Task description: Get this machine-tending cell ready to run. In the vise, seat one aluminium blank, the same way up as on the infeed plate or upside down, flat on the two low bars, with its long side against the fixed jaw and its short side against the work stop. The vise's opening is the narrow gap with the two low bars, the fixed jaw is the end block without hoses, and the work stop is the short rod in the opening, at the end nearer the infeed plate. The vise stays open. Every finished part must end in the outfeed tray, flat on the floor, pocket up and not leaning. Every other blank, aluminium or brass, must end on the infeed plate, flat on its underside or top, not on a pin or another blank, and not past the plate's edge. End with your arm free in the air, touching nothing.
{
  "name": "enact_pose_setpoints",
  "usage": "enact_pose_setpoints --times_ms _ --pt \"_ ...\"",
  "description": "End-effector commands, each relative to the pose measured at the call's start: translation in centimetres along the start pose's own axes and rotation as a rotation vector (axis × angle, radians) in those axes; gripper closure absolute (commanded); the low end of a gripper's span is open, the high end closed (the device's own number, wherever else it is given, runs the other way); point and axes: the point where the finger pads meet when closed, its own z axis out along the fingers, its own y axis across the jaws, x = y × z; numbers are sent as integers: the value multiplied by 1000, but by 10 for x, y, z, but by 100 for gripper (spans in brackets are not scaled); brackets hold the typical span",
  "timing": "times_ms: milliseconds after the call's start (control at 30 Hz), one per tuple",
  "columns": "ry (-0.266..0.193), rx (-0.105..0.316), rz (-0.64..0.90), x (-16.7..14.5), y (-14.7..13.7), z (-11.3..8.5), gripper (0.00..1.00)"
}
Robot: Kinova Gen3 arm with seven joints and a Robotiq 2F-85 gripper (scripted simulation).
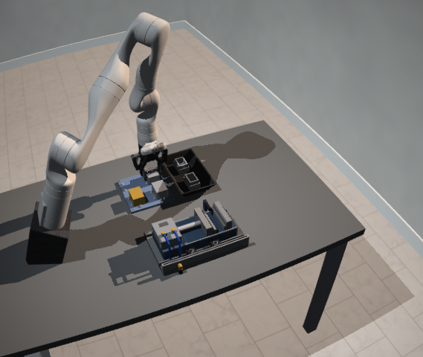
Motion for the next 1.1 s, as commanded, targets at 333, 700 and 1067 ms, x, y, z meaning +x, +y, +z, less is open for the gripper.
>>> enact_pose_setpoints --times_ms 333,700,1067 --pt "-1 1 0 0 0 -1 33" --pt "-1 1 0 0 0 -1 100" --pt "-1 1 0 0 0 -1 100"
